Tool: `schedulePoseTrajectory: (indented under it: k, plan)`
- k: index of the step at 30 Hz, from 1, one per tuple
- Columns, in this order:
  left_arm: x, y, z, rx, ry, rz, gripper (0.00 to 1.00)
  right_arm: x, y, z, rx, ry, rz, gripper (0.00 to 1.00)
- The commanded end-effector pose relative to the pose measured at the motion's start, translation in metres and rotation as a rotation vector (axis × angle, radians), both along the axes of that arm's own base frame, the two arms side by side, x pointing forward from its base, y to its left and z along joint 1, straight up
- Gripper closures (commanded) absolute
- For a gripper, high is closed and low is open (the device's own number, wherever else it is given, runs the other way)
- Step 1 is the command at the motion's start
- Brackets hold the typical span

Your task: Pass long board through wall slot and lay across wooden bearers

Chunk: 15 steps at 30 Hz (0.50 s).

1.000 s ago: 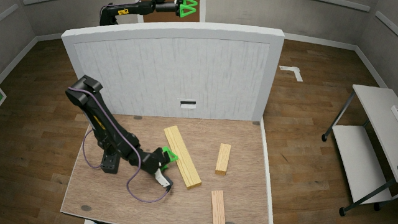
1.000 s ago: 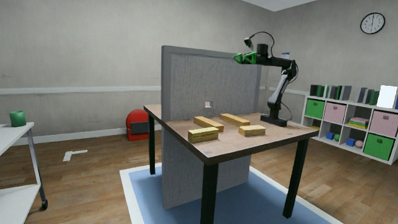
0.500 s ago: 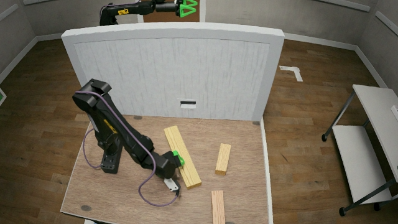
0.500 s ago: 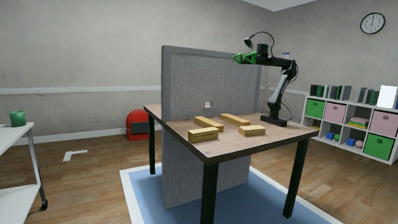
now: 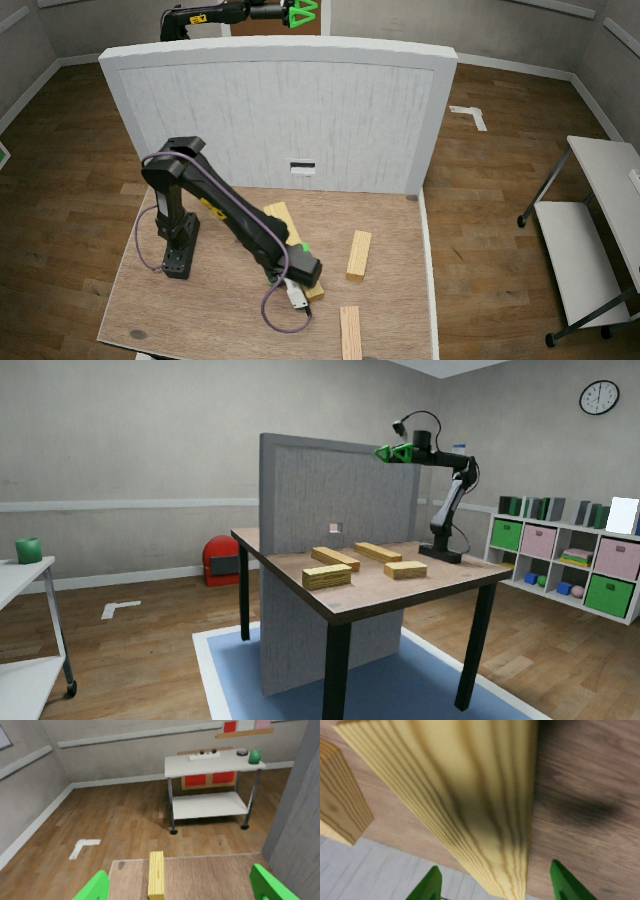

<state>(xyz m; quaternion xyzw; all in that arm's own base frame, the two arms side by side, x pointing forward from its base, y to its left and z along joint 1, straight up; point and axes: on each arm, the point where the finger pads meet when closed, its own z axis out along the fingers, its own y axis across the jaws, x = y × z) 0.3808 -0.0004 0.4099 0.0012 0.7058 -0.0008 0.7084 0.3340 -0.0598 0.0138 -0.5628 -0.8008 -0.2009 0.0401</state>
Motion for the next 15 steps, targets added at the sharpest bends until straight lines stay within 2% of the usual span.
schedulePoseTrajectory:
  k: [1,15]
  plan:
    - [-0.006,0.002,0.031,-0.008,-0.074,0.008,0.0,-0.012,0.002,0.007,-0.002,0.125,0.015,0.22]
    - [-0.006,0.002,0.031,-0.008,-0.074,0.008,0.0,0.003,0.001,0.019,-0.05,0.276,0.084,0.22]
